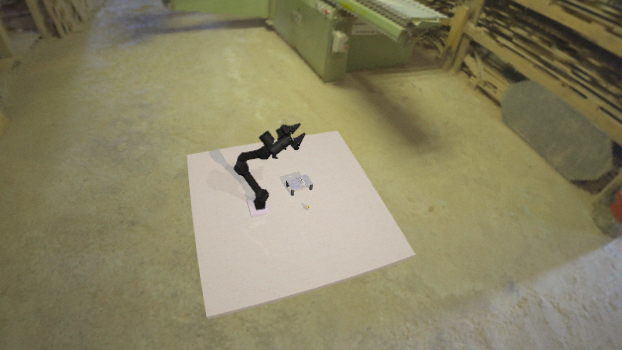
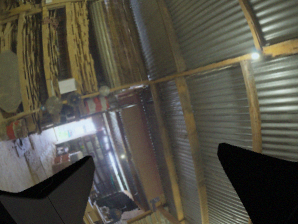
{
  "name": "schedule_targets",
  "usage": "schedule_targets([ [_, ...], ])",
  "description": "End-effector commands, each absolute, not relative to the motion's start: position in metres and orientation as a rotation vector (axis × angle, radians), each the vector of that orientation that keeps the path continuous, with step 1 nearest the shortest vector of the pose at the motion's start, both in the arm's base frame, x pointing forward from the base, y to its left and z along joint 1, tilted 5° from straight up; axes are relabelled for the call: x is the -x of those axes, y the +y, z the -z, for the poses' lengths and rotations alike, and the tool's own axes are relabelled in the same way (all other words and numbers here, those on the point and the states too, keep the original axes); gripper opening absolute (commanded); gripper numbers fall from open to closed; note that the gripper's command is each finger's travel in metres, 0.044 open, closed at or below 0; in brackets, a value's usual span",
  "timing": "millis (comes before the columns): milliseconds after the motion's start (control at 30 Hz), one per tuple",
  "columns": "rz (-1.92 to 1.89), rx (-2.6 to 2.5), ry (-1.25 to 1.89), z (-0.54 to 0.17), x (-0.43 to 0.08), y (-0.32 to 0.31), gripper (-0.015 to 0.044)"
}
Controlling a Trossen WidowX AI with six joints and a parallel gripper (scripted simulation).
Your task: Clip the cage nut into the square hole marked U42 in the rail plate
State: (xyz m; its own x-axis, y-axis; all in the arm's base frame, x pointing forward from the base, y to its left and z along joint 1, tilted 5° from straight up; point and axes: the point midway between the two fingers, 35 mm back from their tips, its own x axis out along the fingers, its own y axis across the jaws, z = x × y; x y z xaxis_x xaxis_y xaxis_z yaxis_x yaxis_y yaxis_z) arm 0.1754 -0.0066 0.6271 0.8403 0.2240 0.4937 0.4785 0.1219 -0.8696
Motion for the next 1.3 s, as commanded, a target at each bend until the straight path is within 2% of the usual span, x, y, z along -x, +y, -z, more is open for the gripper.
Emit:
schedule_targets([
  [0, 0.158, 1.277, -0.502, -0.611, -0.203, -0.030, 0.0440],
  [400, 0.071, 0.523, 0.019, -0.480, -0.315, -0.108, 0.0440],
  [633, 0.091, 0.133, 0.409, -0.369, -0.351, -0.126, 0.0440],
  [867, 0.195, -0.183, 0.838, -0.258, -0.349, -0.123, 0.0440],
  [1067, 0.372, -0.372, 1.253, -0.174, -0.314, -0.109, 0.0440],
  [1167, 0.460, -0.409, 1.410, -0.150, -0.295, -0.103, 0.0440],
  [1267, 0.466, -0.411, 1.420, -0.148, -0.294, -0.103, 0.0440],
])
